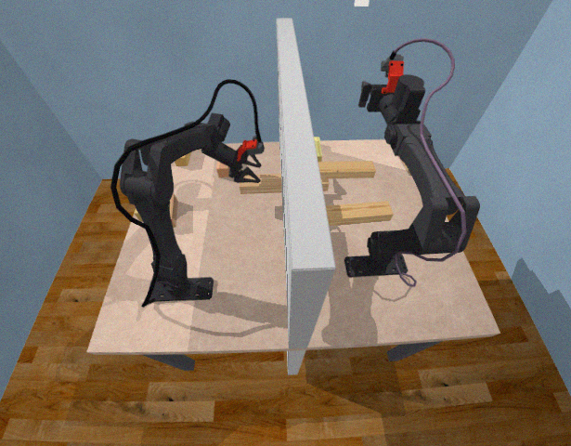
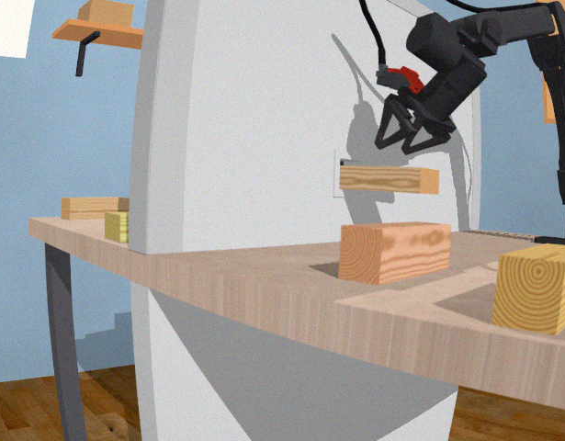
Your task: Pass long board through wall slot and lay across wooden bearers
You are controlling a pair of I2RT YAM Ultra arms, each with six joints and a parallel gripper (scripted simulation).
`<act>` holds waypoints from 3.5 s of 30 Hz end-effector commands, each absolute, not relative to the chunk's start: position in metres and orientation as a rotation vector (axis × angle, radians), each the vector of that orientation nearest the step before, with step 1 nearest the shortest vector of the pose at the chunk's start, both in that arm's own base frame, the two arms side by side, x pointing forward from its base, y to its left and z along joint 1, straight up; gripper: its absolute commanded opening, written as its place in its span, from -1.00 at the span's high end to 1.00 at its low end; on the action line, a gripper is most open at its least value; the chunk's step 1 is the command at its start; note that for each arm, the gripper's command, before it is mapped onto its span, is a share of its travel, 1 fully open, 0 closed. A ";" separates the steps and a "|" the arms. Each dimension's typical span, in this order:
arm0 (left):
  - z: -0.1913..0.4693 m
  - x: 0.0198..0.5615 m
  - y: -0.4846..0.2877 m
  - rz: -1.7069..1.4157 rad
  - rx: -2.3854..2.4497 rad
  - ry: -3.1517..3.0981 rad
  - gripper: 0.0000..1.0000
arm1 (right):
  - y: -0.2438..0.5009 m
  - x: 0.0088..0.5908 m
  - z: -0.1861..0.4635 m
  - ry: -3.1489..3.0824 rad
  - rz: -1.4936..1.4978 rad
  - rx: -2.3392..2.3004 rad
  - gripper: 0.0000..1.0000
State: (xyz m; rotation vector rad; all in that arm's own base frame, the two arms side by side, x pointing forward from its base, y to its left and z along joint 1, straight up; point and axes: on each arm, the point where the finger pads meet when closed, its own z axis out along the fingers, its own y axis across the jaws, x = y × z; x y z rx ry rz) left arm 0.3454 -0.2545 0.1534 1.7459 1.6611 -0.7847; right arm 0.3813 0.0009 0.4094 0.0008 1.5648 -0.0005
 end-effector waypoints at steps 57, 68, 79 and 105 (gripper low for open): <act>0.136 0.341 -0.189 -0.778 1.750 1.727 -0.50 | -0.002 0.373 0.421 1.533 -0.002 0.002 -1.00; 0.119 0.346 -0.203 -0.752 1.748 1.726 -0.50 | -0.002 0.373 0.421 1.533 -0.002 0.002 -1.00; 0.103 0.346 -0.213 -0.758 1.750 1.741 -0.50 | -0.002 0.373 0.421 1.533 -0.002 0.002 -1.00; 0.115 0.353 -0.221 -0.739 1.746 1.705 1.00 | -0.002 0.373 0.421 1.533 -0.002 0.002 -1.00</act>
